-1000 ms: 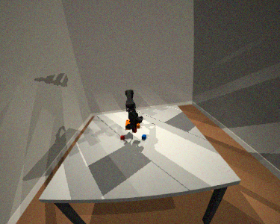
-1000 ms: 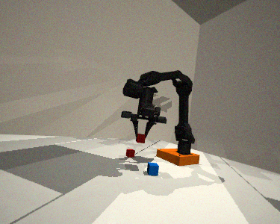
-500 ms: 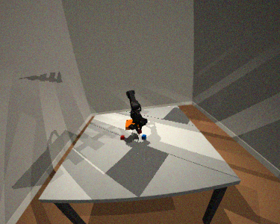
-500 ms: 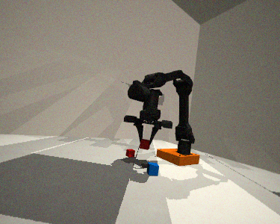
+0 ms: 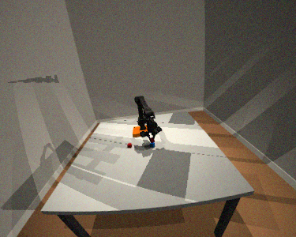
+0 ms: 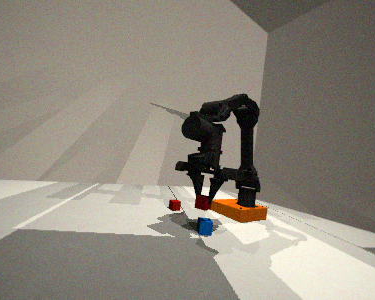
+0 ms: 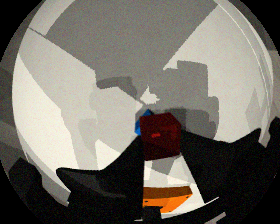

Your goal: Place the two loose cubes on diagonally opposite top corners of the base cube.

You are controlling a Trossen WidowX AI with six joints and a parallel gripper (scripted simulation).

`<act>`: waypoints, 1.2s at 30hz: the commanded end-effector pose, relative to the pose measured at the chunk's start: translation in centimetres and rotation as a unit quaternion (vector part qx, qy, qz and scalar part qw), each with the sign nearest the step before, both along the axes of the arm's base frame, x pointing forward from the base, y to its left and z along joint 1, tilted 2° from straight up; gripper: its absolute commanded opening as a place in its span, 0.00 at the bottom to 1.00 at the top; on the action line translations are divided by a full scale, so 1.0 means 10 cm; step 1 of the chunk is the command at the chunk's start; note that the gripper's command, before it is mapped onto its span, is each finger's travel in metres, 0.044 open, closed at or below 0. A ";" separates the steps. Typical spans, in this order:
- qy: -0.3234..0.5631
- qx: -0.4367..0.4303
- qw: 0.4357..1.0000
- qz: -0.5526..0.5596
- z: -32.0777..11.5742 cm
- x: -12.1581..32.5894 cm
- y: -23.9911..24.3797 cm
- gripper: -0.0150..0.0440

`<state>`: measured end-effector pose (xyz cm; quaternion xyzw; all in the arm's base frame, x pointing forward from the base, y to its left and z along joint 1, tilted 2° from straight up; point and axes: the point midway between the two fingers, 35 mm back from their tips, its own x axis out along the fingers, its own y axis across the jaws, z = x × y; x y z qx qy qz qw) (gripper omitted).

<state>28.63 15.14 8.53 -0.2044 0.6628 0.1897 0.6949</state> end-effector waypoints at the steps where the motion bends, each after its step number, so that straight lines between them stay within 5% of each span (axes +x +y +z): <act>1: 0.004 -0.002 1.000 -0.017 -0.04 -0.02 0.01 0.43; 36: 0.004 -0.002 1.000 -0.021 -0.31 -0.01 0.01 0.43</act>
